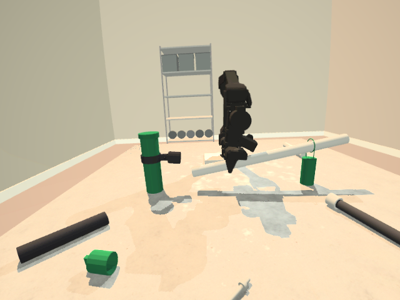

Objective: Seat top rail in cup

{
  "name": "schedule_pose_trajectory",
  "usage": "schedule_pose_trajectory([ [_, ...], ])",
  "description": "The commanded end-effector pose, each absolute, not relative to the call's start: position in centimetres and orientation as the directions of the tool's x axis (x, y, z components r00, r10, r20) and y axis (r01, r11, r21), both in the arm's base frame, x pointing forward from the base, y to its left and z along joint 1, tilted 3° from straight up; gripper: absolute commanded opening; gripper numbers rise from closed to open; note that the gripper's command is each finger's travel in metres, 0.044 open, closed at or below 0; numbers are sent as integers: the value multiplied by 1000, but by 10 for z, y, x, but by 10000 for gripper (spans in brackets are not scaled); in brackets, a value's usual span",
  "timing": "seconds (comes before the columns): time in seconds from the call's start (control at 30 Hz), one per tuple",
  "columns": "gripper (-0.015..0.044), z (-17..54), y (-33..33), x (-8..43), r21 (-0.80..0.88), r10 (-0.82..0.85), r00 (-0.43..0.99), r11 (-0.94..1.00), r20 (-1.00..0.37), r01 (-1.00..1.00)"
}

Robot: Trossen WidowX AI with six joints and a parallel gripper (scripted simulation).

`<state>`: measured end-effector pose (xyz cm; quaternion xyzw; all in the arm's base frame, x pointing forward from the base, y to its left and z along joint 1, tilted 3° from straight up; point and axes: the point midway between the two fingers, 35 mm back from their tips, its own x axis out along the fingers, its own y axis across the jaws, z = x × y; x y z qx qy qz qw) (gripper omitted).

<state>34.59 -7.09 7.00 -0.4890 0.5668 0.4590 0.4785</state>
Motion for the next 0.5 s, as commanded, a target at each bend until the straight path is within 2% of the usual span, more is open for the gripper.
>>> schedule_pose_trajectory([
  [0.0,0,100,-85,348,27,-212,-48,100,-976,-995],
  [0.47,0,107,-88,348,30,-235,-53,99,-971,-995],
])
